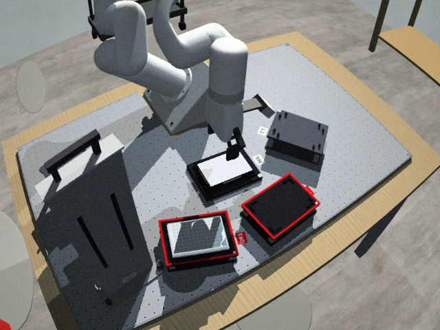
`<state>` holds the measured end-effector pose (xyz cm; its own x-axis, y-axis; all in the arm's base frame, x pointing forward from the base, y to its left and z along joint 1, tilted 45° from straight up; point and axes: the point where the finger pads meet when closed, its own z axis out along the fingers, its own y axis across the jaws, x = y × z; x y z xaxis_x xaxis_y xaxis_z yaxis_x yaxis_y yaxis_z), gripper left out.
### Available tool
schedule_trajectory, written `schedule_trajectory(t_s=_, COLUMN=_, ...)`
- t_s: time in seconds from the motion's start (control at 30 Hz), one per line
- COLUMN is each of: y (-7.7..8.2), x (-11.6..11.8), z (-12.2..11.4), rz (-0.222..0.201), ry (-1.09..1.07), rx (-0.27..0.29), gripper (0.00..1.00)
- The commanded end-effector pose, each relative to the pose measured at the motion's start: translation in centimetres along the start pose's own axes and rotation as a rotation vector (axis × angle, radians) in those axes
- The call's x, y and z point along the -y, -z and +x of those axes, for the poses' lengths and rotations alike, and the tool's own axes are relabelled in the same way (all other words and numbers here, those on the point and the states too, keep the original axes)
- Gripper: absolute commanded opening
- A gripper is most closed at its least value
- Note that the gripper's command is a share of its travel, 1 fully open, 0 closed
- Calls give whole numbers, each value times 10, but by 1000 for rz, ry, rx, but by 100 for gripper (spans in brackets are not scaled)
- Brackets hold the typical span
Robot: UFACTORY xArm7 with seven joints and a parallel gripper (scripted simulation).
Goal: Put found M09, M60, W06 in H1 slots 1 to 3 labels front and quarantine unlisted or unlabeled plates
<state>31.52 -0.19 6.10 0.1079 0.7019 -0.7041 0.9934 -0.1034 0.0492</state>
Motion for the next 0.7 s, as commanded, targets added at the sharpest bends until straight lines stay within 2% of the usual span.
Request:
schedule_trajectory(t_s=0.0, y=17, x=-1, z=0, rz=-2, ry=0, rx=-2, gripper=100)
schedule_trajectory(t_s=0.07, y=17, x=-1, z=0, rz=-2, ry=0, rx=-2, gripper=100)
schedule_trajectory(t_s=0.57, y=68, x=0, z=0, rz=-3, ry=0, rx=-1, gripper=100)
schedule_trajectory(t_s=0.67, y=71, x=0, z=0, rz=-3, ry=0, rx=-1, gripper=100)
